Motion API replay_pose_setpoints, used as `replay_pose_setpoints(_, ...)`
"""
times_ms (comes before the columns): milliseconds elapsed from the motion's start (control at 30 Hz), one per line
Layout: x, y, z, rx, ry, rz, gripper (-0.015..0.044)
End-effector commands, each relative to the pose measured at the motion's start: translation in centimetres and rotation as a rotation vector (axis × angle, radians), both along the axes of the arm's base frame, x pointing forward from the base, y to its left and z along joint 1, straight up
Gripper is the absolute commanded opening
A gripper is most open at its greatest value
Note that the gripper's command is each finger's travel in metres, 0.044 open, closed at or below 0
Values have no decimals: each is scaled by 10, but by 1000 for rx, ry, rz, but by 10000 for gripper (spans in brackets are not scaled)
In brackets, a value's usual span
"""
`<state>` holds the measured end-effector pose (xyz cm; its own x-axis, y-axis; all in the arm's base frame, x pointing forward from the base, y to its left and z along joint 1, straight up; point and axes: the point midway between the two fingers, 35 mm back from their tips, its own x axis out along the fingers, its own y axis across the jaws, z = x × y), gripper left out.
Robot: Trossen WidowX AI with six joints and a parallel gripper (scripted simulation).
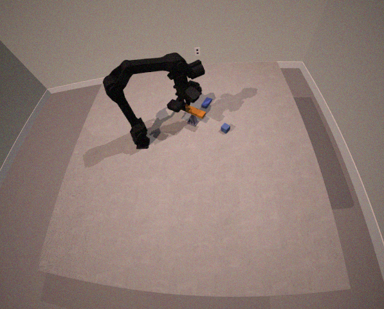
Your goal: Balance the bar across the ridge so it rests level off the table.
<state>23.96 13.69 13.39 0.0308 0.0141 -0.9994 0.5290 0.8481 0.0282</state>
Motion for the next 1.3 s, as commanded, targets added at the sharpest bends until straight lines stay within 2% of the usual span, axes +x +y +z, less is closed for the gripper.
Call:
replay_pose_setpoints(0,-1,-1,-9,-1,8,-4,0)
replay_pose_setpoints(1267,-1,-1,-14,-1,8,-4,0)
